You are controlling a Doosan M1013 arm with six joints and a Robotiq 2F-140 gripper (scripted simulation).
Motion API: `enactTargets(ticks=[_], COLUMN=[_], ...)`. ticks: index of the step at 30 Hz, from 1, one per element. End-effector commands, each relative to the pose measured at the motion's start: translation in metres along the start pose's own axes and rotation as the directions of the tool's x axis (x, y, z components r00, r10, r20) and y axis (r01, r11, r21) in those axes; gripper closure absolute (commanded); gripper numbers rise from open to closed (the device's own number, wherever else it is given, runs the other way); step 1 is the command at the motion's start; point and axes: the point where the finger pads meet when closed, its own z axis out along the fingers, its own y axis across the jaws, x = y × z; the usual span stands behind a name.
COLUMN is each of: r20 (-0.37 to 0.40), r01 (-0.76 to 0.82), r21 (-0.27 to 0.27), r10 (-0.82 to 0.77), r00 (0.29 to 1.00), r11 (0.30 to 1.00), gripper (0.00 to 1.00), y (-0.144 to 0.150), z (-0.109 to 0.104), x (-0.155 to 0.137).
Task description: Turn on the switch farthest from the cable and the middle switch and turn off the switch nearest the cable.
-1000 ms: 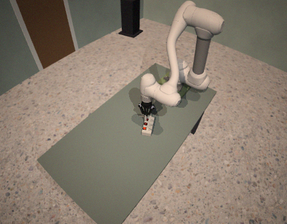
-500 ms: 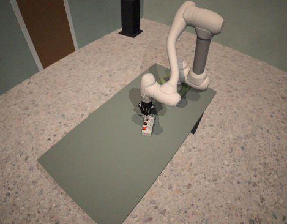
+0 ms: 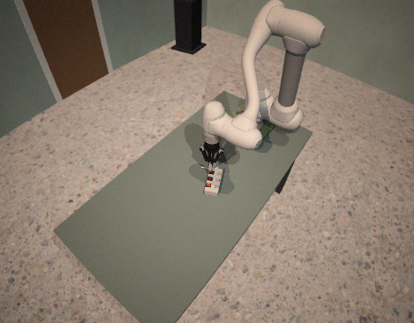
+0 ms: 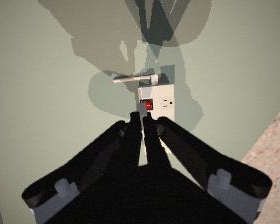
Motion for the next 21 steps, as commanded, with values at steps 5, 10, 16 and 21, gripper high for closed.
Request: enactTargets(ticks=[5,10,16,21], r20=[0.000,0.000,0.000,0.000], r01=[0.000,0.000,0.000,0.000], r21=[0.000,0.000,0.000,0.000], r10=[0.000,0.000,0.000,0.000], r00=[1.000,1.000,1.000,1.000], r11=[1.000,1.000,1.000,1.000], gripper=[1.00,1.00,1.00,1.00], y=[0.0000,0.0000,0.0000,0.0000], z=[-0.0114,-0.0117,-0.0117,-0.0117], x=[0.0000,0.0000,0.0000,0.0000])
